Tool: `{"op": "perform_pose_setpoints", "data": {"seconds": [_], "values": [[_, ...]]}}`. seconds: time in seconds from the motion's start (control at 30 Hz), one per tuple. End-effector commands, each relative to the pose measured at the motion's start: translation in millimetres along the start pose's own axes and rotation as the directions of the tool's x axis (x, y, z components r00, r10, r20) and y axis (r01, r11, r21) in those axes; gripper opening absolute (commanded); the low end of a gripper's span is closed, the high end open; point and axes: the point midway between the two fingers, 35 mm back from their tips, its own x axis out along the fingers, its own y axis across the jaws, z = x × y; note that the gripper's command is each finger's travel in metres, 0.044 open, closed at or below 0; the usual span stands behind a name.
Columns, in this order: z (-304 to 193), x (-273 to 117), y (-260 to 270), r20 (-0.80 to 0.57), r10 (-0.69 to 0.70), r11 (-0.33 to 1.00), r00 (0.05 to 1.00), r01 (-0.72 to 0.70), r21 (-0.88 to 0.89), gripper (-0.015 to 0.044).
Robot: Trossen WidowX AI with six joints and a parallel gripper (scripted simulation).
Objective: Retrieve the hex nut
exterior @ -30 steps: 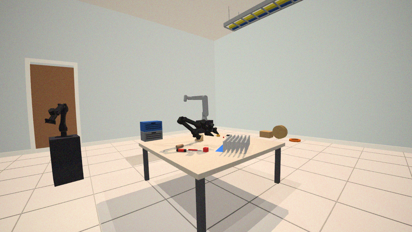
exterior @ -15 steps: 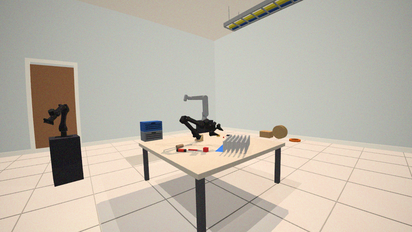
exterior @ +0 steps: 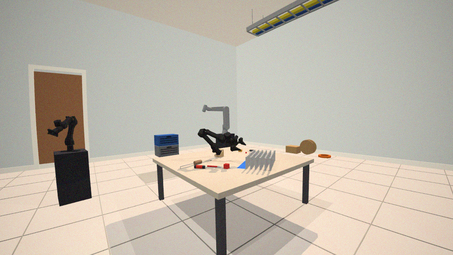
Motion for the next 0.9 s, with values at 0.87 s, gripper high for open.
{"op": "perform_pose_setpoints", "data": {"seconds": [0.87], "values": [[36.1,-80.6,-139.1,-0.109,-0.401,0.598,0.909,0.170,-0.783,0.0440]]}}
